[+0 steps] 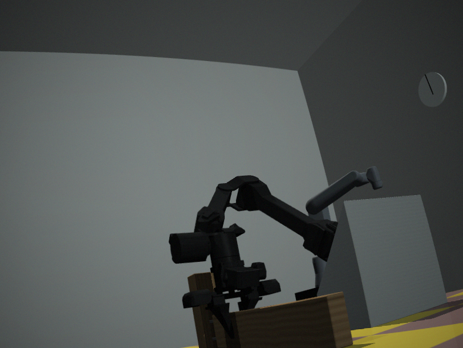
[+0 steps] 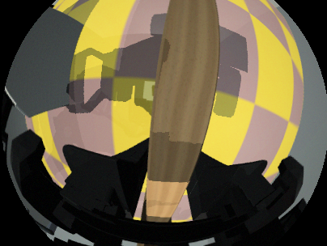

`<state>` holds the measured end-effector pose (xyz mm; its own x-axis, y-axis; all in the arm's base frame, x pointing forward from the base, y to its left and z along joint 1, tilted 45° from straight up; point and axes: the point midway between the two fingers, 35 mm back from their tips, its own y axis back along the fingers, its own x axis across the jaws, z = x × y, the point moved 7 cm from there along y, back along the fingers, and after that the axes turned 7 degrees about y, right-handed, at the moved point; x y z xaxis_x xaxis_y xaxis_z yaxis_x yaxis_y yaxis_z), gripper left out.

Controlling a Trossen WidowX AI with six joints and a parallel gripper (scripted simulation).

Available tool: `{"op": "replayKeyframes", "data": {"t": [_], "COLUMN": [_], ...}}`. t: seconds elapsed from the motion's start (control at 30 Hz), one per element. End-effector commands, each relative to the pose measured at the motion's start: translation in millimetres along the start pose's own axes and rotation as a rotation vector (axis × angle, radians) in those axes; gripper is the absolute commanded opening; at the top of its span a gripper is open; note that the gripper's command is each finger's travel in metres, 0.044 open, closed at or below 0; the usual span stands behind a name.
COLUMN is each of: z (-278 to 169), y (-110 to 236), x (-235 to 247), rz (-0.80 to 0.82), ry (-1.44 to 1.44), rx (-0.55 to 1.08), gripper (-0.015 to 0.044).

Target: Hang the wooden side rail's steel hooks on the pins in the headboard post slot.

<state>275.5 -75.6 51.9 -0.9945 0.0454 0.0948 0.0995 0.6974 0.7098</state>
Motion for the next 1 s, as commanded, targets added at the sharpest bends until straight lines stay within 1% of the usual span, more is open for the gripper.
{"op": "replayKeyframes", "data": {"t": [0.0, 0.97], "z": [0.9, 0.9], "y": [4.9, 9.7], "x": [-1.8, -1.7], "rz": [-0.013, -0.013], "ry": [0.005, 0.005], "rx": [0.0, 0.0], "gripper": [0.0, 0.0]}}
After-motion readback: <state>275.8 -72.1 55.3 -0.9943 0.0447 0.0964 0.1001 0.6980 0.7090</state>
